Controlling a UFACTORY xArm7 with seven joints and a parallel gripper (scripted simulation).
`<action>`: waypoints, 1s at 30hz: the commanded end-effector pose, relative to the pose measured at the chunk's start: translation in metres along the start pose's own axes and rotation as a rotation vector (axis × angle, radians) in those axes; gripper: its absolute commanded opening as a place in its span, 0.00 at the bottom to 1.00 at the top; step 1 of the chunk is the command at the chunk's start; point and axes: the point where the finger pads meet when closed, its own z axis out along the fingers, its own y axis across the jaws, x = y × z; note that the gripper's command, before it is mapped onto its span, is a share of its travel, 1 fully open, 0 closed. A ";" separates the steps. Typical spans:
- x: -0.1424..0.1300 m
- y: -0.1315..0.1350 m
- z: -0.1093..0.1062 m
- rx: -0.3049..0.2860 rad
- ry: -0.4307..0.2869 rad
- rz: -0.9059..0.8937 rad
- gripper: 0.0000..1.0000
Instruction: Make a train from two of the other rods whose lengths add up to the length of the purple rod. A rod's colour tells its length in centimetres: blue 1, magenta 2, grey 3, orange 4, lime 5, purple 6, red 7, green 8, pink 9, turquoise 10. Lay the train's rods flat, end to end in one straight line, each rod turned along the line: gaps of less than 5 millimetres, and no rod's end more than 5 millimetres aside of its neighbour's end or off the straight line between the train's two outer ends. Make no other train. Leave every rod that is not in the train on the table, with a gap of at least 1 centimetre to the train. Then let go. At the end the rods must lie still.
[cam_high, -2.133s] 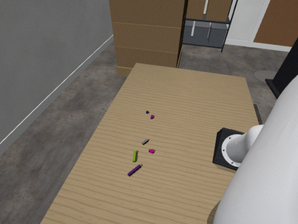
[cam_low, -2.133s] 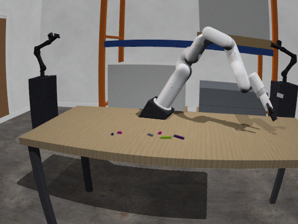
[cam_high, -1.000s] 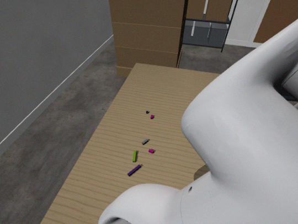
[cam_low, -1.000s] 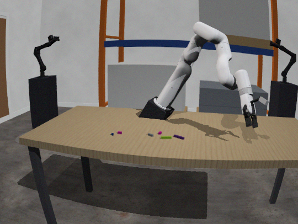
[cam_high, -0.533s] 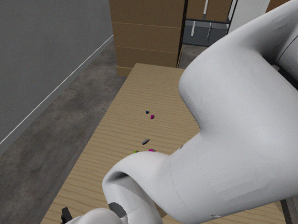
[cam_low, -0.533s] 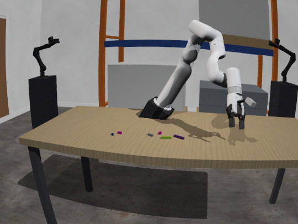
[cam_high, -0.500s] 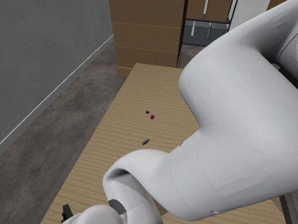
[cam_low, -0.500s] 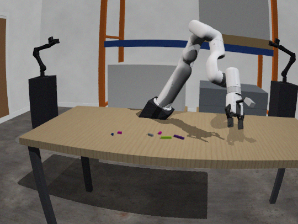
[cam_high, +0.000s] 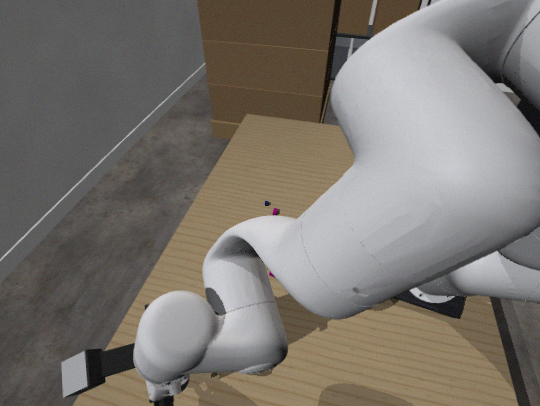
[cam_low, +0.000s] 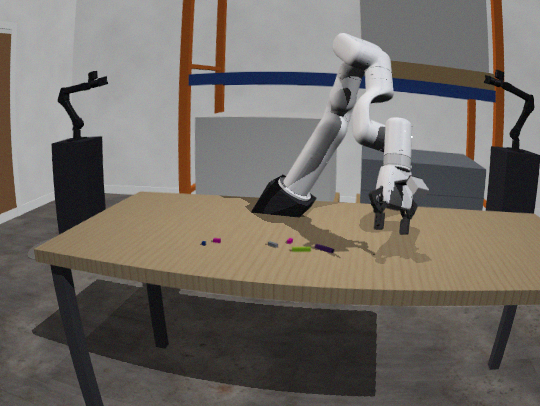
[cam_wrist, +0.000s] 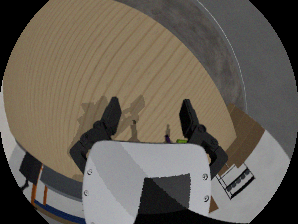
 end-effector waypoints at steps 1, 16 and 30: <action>-0.026 0.035 -0.002 -0.010 -0.052 0.070 1.00; -0.098 0.093 -0.003 0.002 -0.176 0.243 1.00; -0.098 0.093 -0.003 0.002 -0.176 0.243 1.00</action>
